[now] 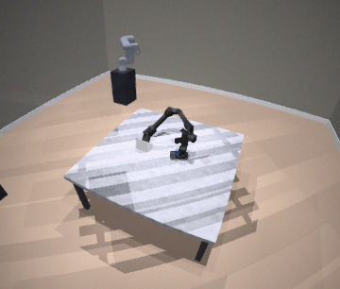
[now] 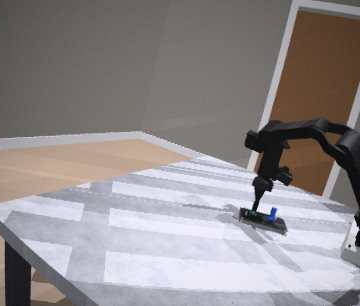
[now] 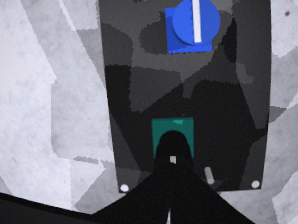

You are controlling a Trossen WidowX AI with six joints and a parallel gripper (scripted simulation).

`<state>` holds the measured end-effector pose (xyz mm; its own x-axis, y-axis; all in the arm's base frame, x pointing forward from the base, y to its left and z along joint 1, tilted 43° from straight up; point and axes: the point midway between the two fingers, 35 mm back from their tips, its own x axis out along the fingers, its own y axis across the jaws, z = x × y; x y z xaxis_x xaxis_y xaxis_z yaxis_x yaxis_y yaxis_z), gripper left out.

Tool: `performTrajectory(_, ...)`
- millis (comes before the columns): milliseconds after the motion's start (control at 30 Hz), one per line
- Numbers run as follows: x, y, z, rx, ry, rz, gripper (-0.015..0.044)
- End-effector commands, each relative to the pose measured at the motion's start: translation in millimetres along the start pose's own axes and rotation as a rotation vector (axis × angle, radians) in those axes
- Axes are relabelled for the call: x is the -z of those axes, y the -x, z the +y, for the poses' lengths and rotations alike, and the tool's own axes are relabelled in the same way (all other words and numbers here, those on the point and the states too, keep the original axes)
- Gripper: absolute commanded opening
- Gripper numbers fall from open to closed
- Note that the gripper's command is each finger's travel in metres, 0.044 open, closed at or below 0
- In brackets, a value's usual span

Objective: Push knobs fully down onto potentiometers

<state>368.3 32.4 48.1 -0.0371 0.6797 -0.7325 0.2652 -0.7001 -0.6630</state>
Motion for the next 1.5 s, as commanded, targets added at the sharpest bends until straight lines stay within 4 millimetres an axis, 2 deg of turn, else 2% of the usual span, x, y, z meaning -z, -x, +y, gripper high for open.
performTrajectory(0,0.9,-2.1,-0.7,0.002,0.003,0.001,0.0)
performTrajectory(1267,0.9,-4.4,-0.7,0.002,0.003,0.001,0.0)
performTrajectory(1467,0.9,0.7,-0.6,0.002,0.003,0.0,0.0)
